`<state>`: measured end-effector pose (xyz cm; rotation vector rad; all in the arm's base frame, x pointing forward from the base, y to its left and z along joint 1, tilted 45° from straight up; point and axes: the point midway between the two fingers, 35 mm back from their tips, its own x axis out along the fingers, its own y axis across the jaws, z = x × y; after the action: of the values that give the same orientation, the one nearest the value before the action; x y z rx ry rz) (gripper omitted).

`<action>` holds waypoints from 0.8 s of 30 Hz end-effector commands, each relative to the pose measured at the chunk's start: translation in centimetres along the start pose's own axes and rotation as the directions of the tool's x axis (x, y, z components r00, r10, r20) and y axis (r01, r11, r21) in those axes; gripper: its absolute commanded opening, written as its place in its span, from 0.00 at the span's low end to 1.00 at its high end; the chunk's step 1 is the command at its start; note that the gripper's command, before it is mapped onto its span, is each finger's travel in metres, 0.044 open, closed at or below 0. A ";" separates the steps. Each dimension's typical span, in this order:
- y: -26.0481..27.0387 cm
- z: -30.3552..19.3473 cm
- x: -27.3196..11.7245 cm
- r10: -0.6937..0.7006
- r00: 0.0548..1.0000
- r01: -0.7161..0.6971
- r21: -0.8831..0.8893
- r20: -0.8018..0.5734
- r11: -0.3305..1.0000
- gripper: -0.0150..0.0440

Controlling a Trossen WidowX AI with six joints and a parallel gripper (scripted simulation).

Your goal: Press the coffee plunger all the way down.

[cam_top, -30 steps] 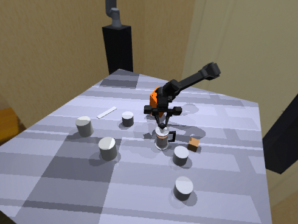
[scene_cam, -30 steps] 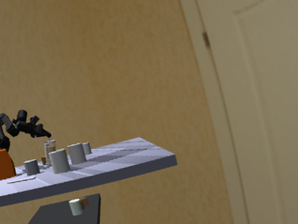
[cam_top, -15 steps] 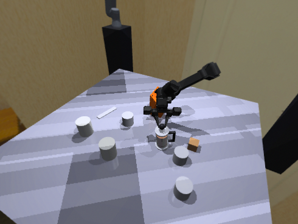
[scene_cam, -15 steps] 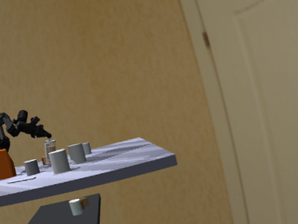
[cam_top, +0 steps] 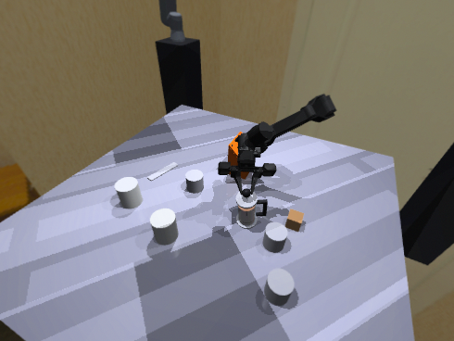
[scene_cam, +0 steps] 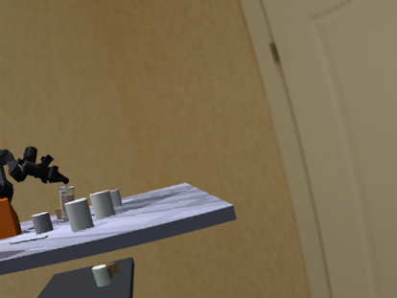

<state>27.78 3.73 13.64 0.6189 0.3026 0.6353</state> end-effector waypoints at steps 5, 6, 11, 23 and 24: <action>0.0 0.0 0.0 -0.001 1.000 0.001 0.001 -0.001 1.000 0.50; 0.0 0.0 0.0 -0.001 1.000 0.001 0.001 -0.001 1.000 0.54; 0.0 0.0 0.0 -0.001 1.000 0.001 0.001 -0.001 1.000 0.77; 0.5 0.9 0.3 0.010 1.000 -0.010 -0.047 0.010 0.999 1.00; 0.4 1.0 0.3 0.009 1.000 -0.008 -0.047 0.008 0.999 1.00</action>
<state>27.92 3.74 14.01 0.6068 0.2940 0.6401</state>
